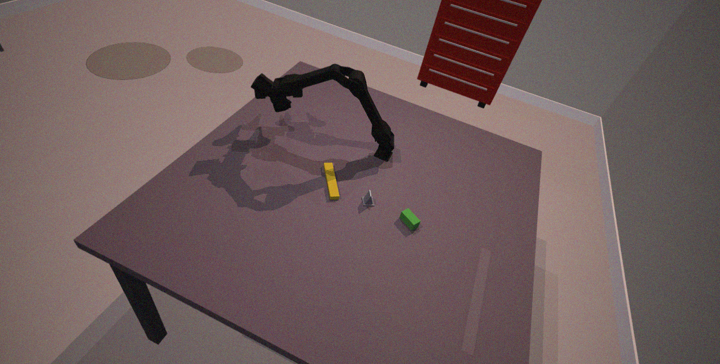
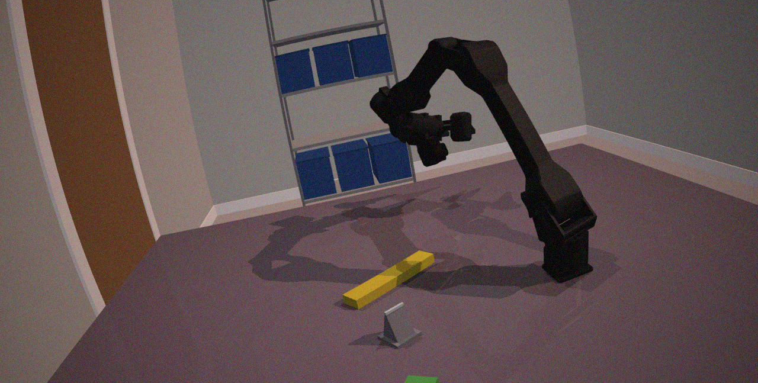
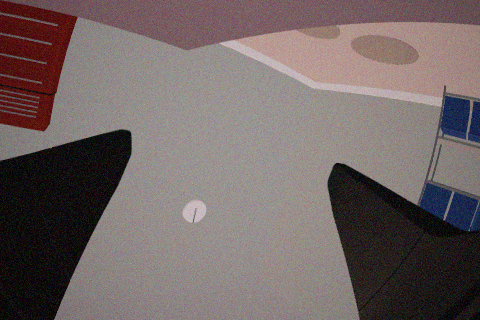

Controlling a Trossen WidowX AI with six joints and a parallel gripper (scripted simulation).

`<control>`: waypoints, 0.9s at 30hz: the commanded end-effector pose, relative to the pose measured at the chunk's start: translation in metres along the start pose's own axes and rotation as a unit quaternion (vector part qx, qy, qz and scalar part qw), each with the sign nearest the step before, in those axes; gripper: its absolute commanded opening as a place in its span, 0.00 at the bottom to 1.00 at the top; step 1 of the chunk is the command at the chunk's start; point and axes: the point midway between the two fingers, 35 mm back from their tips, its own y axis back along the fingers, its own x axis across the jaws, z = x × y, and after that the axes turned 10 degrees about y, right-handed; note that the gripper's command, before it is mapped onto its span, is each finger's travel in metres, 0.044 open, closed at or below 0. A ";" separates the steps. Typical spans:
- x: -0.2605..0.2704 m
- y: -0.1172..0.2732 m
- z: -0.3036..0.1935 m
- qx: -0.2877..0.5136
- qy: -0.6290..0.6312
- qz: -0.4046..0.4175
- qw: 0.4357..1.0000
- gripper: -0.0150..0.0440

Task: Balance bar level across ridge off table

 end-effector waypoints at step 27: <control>0.014 0.191 0.108 -0.279 -0.057 -0.215 0.934 0.79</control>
